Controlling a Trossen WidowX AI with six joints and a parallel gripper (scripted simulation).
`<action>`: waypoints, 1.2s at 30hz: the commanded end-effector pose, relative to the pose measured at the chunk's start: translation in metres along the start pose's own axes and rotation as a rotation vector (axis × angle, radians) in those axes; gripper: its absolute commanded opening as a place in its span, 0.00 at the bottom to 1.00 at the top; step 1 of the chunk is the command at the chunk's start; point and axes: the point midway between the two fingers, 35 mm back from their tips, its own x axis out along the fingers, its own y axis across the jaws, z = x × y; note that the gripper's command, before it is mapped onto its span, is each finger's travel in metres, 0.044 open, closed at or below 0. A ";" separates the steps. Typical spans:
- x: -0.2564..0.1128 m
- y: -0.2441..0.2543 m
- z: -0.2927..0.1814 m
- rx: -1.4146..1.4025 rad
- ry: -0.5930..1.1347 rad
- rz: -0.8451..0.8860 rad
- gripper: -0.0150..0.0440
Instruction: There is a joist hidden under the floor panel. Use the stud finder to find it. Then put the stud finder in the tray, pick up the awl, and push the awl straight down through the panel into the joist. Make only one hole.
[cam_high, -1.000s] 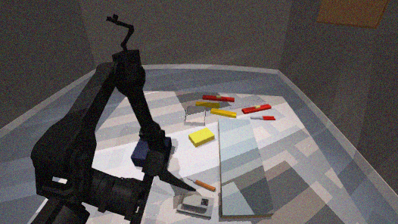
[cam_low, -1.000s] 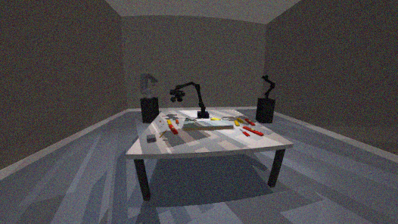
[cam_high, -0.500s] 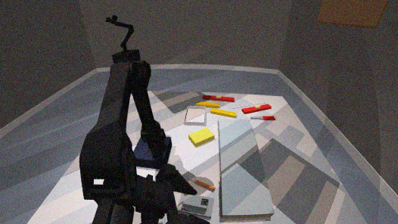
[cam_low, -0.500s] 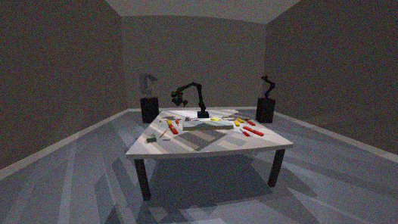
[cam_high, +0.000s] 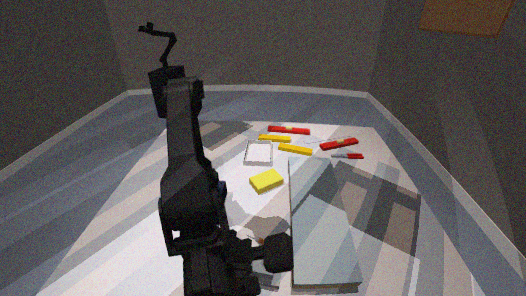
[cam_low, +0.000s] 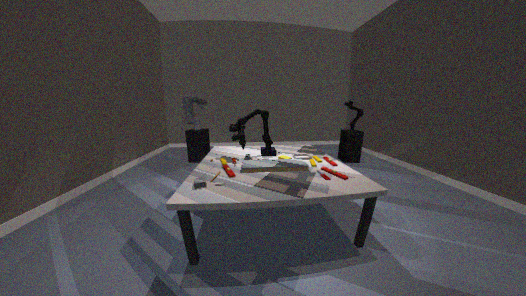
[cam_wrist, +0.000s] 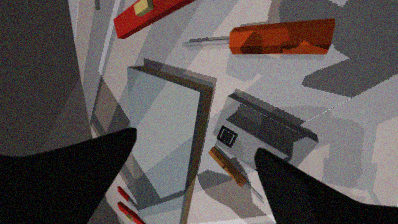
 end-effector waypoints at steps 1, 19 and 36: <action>0.035 -0.029 -0.024 -0.991 0.030 -0.266 1.00; 0.046 -0.040 -0.032 -1.443 0.108 -0.366 1.00; 0.050 -0.039 -0.037 -1.443 0.108 -0.365 1.00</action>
